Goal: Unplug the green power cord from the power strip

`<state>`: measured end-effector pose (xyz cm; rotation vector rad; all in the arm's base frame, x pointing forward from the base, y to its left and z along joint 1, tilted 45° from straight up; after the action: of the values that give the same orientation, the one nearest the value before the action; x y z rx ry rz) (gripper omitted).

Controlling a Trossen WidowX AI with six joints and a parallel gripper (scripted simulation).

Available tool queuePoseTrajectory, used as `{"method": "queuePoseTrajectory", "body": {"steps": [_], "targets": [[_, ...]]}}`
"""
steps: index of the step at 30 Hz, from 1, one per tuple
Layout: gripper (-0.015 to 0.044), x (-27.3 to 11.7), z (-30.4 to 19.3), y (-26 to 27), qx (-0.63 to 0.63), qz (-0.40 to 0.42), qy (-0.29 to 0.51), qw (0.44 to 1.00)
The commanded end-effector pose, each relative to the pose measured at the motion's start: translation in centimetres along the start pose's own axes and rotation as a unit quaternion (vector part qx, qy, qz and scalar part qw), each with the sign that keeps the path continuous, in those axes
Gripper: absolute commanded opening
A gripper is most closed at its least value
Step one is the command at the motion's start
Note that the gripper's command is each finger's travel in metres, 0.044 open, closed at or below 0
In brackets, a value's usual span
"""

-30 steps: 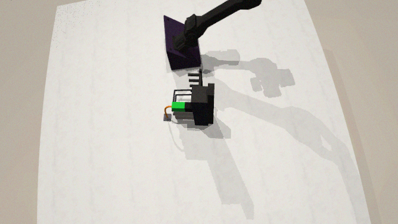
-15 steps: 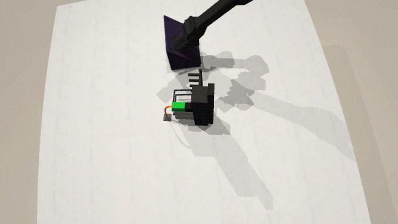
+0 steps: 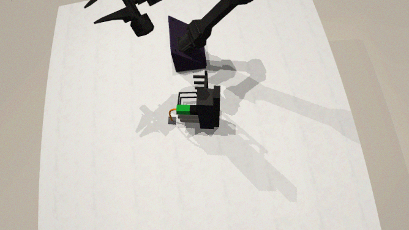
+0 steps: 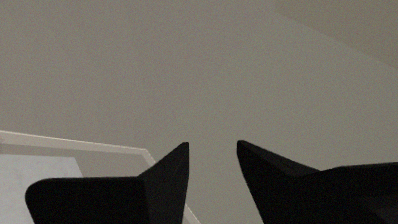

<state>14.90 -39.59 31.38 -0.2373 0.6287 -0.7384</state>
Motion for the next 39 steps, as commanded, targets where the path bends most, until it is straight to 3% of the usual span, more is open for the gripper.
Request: {"method": "queuePoseTrajectory", "body": {"steps": [1, 9, 17, 22, 29, 39], "targets": [[0.0160, 2.1, -1.3, 3.4, 0.075, 0.073, 0.047, 0.993], [0.0160, 5.0, -4.1, 11.1, 0.228, 0.197, 0.186, 0.935], [0.0160, 6.1, -7.7, 20.0, 0.383, 0.268, 0.405, 0.785], [0.0160, 5.3, -10.0, 25.5, 0.447, 0.248, 0.561, 0.651], [0.0160, 2.9, -12.5, 31.3, 0.474, 0.141, 0.738, 0.459], [0.0160, 2.8, -12.5, 31.5, 0.474, 0.137, 0.742, 0.454]]}}
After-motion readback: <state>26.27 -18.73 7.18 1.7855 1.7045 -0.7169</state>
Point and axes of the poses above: the point midway between the two fingers, 35 mm back from their tips, its own x axis out along the fingers, its own y axis across the jaws, z = x × y, the point moved 10 cm from there along -x, back along the fingers, and after that the axes turned 11 degrees about -x, right-handed, at the moved point
